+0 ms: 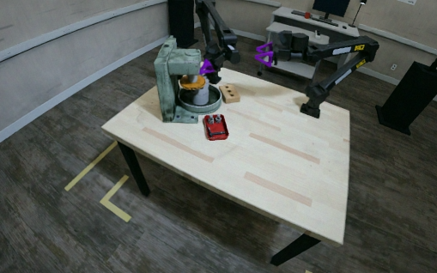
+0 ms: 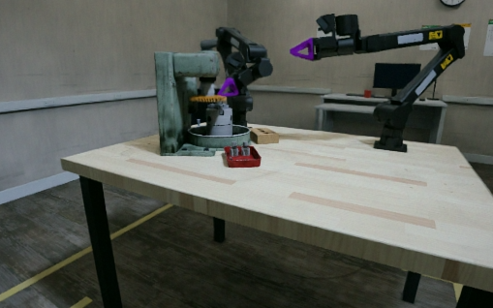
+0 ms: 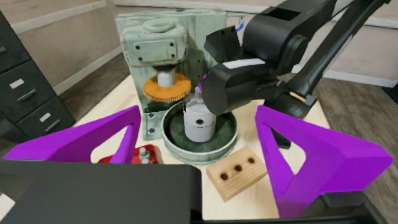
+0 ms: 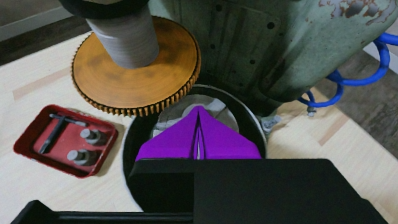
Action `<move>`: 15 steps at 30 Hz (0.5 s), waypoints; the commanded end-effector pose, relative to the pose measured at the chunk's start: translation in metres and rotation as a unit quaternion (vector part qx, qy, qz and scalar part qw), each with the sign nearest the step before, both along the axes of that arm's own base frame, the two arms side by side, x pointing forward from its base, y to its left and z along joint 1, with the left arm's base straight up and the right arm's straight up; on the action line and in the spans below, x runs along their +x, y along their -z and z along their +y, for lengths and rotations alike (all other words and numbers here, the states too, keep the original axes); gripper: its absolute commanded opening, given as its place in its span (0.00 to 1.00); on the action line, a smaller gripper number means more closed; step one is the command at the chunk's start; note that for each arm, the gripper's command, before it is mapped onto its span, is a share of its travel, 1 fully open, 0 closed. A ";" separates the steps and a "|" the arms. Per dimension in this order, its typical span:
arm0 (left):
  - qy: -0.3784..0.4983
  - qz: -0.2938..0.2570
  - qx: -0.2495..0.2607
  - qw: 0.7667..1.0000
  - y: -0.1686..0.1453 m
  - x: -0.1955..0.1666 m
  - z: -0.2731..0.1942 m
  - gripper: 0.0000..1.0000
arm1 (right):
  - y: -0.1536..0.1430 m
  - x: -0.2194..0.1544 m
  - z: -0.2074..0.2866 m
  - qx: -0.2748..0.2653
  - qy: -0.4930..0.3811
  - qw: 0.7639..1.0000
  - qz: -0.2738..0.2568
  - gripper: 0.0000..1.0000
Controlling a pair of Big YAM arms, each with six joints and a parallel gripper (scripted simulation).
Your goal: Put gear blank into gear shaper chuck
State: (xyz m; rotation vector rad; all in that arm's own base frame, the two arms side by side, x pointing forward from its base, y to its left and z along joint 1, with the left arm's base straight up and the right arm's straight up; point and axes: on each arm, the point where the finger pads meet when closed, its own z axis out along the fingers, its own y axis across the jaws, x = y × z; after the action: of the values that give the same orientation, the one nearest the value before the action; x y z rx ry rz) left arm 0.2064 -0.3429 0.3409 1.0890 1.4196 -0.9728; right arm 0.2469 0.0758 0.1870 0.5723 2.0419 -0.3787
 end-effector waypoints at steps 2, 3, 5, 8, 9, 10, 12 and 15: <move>-0.002 -0.017 -0.024 1.000 -0.024 0.002 -0.001 1.00 | 0.031 -0.004 -0.004 -0.008 0.000 0.999 0.032 0.00; -0.002 -0.017 -0.024 1.000 -0.024 0.002 -0.001 1.00 | 0.031 -0.004 -0.004 -0.008 0.000 0.999 0.032 0.00; -0.002 -0.017 -0.024 1.000 -0.024 0.002 -0.001 1.00 | 0.020 -0.001 -0.001 -0.002 0.001 1.000 0.028 0.00; -0.002 -0.017 -0.024 1.000 -0.024 0.002 -0.001 1.00 | 0.008 0.002 0.001 0.004 0.001 1.000 0.023 0.00; -0.002 -0.017 -0.024 1.000 -0.024 0.002 -0.001 1.00 | -0.004 0.004 0.003 0.008 0.000 1.000 0.022 0.00; -0.002 -0.017 -0.024 1.000 -0.024 0.002 -0.001 1.00 | -0.017 0.005 0.005 0.014 0.000 1.000 0.019 0.00; -0.002 -0.017 -0.024 1.000 -0.024 0.002 -0.001 1.00 | -0.031 0.004 0.004 0.018 -0.001 1.000 0.022 0.00; -0.002 -0.017 -0.024 1.000 -0.024 0.002 -0.001 1.00 | -0.046 0.002 0.004 0.021 -0.002 0.999 0.028 0.00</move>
State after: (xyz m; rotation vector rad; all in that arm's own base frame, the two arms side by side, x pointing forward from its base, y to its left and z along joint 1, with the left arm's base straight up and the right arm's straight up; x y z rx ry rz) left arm 0.2064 -0.3429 0.3409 1.0890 1.4196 -0.9728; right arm 0.2428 0.0734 0.1875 0.5677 2.0990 -0.3887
